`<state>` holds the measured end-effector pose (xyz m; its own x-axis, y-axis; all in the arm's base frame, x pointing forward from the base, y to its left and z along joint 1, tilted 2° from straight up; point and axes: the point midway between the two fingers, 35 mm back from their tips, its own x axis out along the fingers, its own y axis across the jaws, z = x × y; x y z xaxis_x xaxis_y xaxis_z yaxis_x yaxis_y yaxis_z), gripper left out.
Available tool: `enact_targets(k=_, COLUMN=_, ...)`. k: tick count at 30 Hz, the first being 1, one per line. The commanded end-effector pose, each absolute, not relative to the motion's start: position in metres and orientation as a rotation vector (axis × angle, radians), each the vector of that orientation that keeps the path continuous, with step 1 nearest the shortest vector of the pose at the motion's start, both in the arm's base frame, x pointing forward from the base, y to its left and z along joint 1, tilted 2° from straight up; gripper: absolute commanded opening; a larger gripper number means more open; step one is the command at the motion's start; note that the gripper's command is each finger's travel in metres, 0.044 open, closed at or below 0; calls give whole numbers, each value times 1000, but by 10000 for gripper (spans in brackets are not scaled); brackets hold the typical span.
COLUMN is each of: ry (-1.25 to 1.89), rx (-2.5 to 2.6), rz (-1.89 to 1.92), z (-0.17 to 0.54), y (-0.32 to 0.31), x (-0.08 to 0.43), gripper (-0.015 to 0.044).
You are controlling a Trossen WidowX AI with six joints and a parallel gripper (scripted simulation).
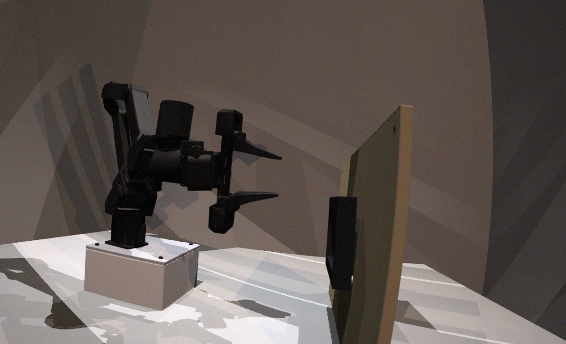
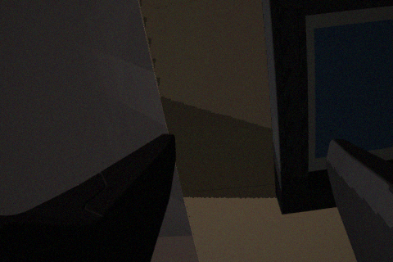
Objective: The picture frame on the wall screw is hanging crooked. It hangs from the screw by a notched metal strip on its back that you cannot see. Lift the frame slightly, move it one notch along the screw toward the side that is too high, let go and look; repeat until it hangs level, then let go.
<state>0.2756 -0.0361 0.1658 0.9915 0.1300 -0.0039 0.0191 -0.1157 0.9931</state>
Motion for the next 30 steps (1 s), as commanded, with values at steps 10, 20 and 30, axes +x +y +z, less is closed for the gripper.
enact_targets(k=10, ry=134, rx=1753, rz=85, z=175, y=-40, x=219, gripper=260)
enact_targets(k=20, ry=131, rx=1773, rz=86, z=173, y=-33, x=195, gripper=260)
enact_targets(k=30, ry=140, rx=1793, rz=84, z=169, y=-30, x=190, gripper=260)
